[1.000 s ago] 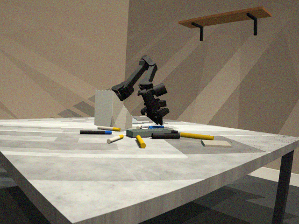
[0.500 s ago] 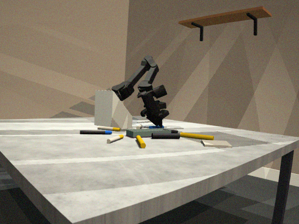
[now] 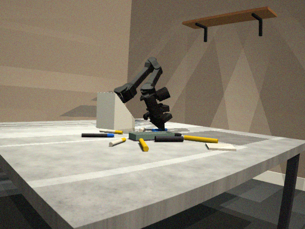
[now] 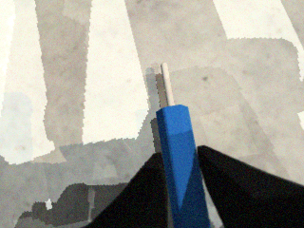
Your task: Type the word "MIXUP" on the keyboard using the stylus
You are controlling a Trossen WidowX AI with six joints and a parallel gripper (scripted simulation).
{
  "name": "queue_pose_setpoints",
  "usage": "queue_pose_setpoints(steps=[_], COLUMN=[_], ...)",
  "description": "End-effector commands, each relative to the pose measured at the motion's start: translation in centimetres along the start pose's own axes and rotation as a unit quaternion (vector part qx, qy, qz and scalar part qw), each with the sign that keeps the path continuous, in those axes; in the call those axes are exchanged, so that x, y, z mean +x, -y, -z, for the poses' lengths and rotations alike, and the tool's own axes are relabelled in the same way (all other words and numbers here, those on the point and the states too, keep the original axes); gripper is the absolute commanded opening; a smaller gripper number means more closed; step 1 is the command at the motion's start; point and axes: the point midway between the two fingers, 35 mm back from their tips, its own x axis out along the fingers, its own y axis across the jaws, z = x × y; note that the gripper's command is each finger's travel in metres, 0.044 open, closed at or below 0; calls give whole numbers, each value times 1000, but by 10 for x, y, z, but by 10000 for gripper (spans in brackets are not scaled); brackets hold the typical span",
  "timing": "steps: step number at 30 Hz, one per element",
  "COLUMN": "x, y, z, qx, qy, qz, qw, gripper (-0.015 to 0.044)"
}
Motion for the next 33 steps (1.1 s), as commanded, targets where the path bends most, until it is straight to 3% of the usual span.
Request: queue_pose_setpoints(steps=[1,33], x=[0,-43], y=[0,0], z=[0,-25], qx=[0,-1], qy=[0,-1], qz=[1,0], qw=[1000,1000], gripper=[0,0])
